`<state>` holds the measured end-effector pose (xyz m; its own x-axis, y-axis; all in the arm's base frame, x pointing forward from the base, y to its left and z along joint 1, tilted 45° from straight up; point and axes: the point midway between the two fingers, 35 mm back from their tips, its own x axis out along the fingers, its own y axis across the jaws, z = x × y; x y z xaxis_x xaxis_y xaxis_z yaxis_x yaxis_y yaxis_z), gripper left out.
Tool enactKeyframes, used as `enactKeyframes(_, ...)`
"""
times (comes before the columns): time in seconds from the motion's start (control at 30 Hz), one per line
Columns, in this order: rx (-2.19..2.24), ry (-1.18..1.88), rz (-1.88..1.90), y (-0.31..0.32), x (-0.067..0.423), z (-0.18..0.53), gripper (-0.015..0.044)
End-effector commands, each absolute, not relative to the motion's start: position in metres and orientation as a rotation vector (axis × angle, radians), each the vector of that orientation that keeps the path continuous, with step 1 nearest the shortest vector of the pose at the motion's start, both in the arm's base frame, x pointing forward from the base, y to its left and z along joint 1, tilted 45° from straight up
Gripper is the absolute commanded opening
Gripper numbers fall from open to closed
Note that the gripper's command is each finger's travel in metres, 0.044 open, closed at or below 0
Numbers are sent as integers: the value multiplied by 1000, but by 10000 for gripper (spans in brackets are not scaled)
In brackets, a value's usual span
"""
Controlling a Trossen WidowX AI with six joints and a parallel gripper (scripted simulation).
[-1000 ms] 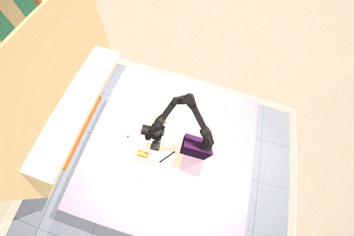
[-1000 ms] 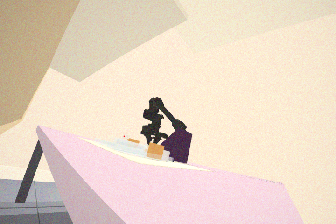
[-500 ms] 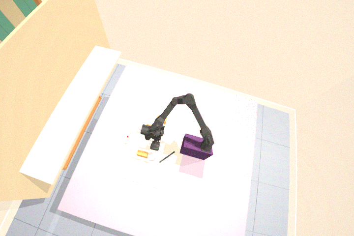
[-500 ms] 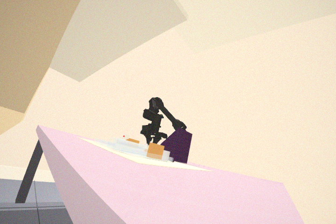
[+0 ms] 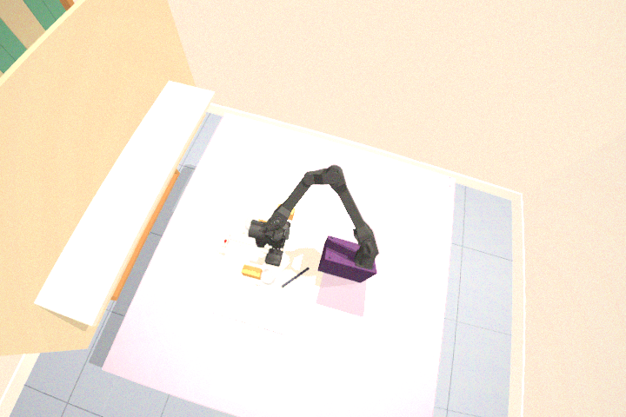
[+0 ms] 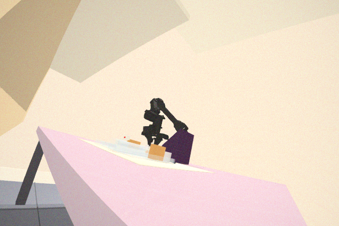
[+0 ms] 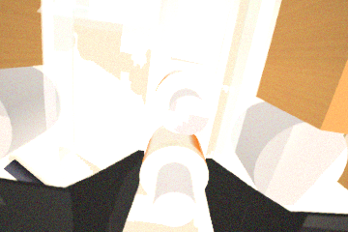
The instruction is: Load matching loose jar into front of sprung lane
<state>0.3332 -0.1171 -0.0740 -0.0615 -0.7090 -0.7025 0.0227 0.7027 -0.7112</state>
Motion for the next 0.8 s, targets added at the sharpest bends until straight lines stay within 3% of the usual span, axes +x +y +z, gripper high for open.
enactKeyframes(0.0, -578, 1500, -662, -116, 343, -72, 0)
enactKeyframes(0.77, -578, 1500, -662, -121, 343, -77, 0)
